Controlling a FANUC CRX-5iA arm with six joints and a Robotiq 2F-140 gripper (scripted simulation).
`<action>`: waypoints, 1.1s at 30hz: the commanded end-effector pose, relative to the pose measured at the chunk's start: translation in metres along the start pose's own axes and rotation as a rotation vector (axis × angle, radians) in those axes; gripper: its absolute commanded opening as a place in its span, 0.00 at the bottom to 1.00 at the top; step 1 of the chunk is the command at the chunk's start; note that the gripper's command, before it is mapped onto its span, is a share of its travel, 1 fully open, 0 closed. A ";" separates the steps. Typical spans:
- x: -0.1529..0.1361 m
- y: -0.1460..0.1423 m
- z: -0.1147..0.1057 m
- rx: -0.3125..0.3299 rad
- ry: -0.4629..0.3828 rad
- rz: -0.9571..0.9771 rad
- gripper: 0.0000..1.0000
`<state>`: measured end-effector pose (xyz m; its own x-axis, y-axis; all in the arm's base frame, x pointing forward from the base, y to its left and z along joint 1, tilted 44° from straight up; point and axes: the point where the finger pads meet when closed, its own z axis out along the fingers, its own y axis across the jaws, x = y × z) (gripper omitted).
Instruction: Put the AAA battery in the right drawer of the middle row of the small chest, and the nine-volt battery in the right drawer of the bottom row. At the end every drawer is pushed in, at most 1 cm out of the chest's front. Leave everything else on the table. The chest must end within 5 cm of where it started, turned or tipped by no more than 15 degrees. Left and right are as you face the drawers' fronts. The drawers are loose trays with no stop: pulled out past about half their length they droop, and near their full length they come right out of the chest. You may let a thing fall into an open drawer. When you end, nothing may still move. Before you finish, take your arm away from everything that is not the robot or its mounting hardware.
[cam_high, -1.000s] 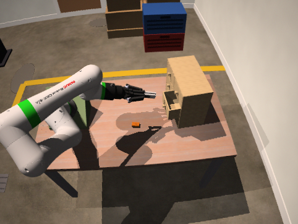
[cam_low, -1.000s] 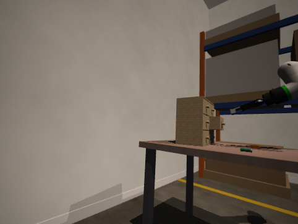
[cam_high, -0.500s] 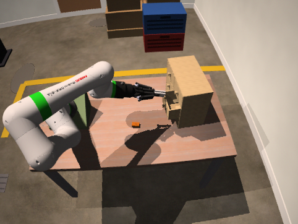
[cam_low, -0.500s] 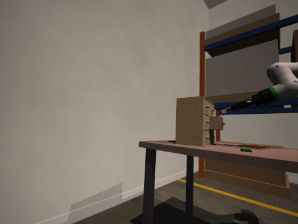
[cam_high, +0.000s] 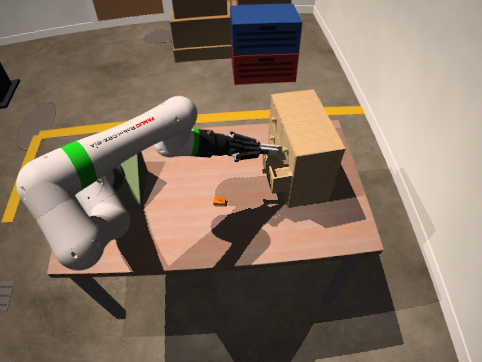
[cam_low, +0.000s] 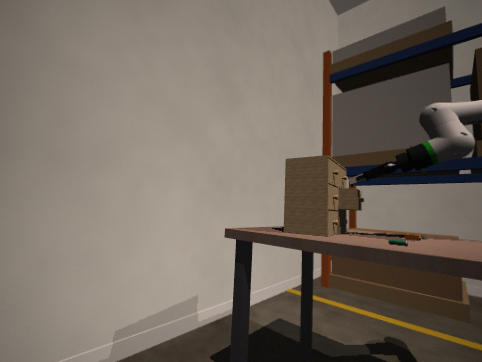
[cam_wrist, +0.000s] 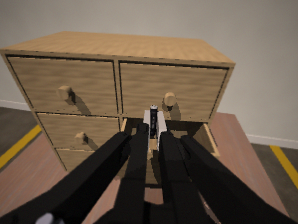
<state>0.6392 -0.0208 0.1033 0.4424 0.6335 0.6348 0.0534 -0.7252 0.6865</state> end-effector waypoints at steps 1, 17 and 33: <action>0.002 0.000 0.005 0.000 0.000 0.000 0.03; 0.003 0.000 0.007 0.000 0.000 0.000 0.03; 0.003 0.000 0.007 0.000 0.000 0.000 0.05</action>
<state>0.6466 -0.0210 0.1023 0.4424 0.6335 0.6348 0.0534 -0.7252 0.6865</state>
